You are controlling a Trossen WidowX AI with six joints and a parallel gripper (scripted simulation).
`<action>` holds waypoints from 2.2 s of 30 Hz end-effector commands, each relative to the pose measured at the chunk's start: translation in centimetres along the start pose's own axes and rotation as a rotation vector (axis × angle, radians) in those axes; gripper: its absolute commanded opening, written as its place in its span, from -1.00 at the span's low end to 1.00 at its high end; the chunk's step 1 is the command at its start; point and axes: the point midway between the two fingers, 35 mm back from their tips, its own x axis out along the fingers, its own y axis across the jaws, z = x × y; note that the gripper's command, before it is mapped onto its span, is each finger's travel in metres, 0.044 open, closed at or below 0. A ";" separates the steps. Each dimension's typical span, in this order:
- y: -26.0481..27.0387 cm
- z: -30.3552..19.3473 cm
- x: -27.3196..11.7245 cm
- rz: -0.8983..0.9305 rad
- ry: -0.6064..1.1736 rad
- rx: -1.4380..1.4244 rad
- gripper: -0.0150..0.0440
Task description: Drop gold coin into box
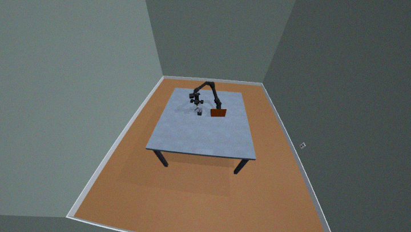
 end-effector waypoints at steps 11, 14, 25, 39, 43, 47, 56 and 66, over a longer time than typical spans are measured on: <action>2.4 2.8 0.0 0.000 -0.003 0.000 -0.49; 3.0 3.4 0.0 0.000 -0.003 0.001 -0.49; 4.9 4.9 0.2 0.001 0.002 0.001 -0.49; 4.6 4.7 0.1 0.002 0.004 -0.002 -0.49; 4.8 4.9 0.1 0.002 0.004 -0.001 -0.49; 5.0 5.1 0.1 0.002 0.004 0.003 -0.49; 4.9 4.8 0.2 0.003 0.007 0.000 -0.49; 4.9 4.9 0.7 0.003 0.007 -0.003 -0.49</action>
